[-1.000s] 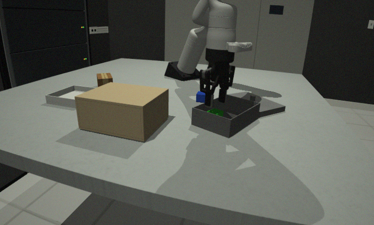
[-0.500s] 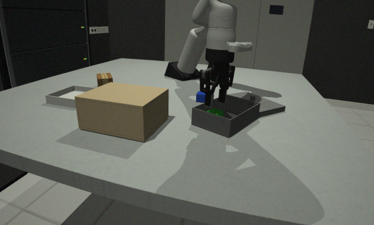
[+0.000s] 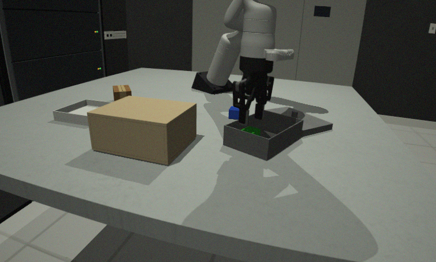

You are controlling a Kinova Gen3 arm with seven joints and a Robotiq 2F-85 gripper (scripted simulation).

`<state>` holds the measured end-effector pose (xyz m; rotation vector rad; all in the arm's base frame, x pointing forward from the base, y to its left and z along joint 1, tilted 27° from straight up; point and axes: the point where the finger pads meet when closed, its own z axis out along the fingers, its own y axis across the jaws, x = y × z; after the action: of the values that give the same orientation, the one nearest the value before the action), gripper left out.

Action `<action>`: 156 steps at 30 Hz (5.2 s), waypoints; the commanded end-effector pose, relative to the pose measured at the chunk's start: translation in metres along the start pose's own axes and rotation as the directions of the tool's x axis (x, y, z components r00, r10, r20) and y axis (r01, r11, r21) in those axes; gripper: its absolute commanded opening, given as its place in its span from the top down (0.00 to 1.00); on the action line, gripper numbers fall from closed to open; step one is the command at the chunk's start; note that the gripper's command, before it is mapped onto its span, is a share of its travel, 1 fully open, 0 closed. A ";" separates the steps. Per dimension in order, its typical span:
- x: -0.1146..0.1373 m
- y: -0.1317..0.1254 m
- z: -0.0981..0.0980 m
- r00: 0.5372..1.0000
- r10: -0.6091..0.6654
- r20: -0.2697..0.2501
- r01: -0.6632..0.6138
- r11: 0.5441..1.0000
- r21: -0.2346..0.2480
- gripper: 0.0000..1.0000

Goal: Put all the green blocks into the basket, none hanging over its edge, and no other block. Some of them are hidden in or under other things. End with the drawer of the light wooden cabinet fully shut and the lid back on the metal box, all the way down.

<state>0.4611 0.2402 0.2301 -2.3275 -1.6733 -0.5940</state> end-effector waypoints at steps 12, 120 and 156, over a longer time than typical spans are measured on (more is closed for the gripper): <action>0.001 0.000 0.001 1.000 0.002 -0.005 -0.002 1.000 -0.005 0.30; 0.001 0.000 0.026 1.000 0.003 -0.003 -0.003 1.000 -0.003 0.90; 0.003 -0.002 0.014 1.000 0.000 -0.006 0.000 1.000 0.004 0.90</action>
<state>0.4652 0.2508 0.2121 -2.3256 -1.6709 -0.5996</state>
